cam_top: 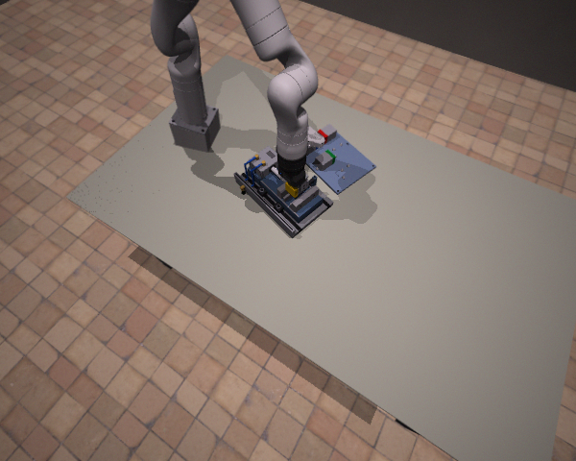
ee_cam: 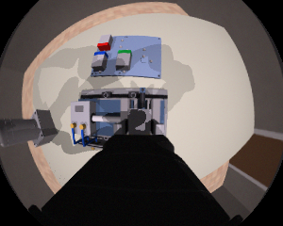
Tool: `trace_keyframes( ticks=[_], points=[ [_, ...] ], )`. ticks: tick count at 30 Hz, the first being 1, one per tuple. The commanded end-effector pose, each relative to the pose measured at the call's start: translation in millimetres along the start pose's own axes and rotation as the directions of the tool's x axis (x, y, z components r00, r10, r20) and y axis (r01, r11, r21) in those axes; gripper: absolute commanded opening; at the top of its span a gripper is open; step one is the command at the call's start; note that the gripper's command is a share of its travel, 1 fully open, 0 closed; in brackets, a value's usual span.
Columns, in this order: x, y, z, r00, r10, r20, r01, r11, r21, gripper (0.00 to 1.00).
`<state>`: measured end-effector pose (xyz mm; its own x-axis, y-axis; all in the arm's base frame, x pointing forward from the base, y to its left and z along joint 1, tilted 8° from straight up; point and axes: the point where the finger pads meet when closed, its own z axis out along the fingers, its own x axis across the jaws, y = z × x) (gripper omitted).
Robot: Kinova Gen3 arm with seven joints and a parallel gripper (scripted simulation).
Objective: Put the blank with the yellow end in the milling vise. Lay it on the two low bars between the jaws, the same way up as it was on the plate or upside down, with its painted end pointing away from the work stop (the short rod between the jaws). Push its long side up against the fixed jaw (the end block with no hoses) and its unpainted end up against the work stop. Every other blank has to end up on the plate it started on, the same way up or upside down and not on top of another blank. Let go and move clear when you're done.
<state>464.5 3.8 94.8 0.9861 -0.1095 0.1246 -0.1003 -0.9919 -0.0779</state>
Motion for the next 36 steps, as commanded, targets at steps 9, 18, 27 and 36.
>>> trace_keyframes(
  ticks=[9, 18, 27, 36],
  points=[
    [0.7, 0.0, -0.5, 1.000, 0.003, -0.002, -0.003, 1.000, 0.000, 0.00],
    [0.7, 0.2, 0.4, 1.000, 0.010, -0.002, -0.010, 1.000, 0.000, 0.00],
    [0.7, 0.0, -0.4, 1.000, 0.003, -0.002, -0.003, 1.000, 0.000, 0.00],
    [0.7, 0.2, 0.5, 1.000, 0.011, -0.002, -0.011, 1.000, 0.000, 0.00]
  ],
)
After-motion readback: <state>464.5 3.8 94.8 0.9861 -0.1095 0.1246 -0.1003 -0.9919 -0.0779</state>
